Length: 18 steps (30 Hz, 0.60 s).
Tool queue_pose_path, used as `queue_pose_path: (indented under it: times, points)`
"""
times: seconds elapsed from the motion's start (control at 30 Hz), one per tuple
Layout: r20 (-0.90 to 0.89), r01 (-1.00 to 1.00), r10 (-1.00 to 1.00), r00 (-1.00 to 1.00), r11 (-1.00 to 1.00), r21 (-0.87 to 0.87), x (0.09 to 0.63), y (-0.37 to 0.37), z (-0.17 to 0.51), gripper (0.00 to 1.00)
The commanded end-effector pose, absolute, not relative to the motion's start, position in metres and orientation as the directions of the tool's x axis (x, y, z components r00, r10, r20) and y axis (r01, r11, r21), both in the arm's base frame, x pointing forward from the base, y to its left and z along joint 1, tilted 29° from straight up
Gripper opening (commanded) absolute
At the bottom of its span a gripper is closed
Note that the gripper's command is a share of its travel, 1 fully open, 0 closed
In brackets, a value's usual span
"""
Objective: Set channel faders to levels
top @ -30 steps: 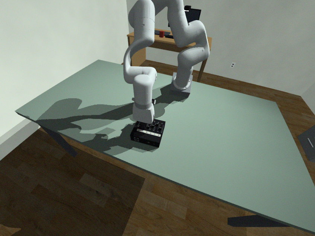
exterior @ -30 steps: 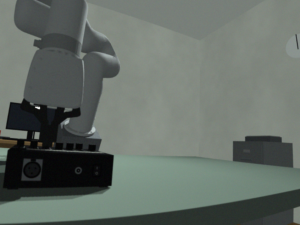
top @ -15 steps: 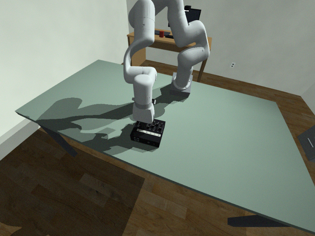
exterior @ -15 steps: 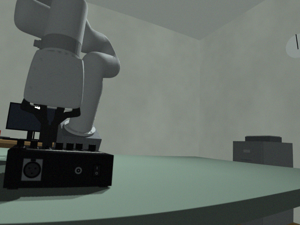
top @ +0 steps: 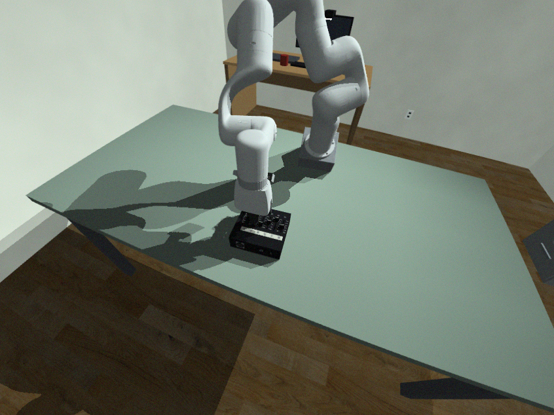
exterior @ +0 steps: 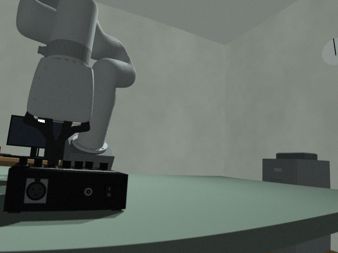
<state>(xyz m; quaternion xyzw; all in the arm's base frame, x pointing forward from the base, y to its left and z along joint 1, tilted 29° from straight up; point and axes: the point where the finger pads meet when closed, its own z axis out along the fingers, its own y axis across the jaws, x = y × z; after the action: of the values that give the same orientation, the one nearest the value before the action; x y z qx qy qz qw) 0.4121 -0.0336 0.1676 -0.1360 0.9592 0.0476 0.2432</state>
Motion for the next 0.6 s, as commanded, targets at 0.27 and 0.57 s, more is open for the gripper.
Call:
queue_pose_path:
  times: [0.27, 0.57]
  points:
    - [-0.481, -0.283, -0.237, -0.844, 0.959, 0.024, 0.4075, -0.0354, 0.1655, 0.0]
    - [-0.481, -0.283, -0.237, -0.844, 0.959, 0.024, 0.406, -0.0358, 0.1647, 0.0]
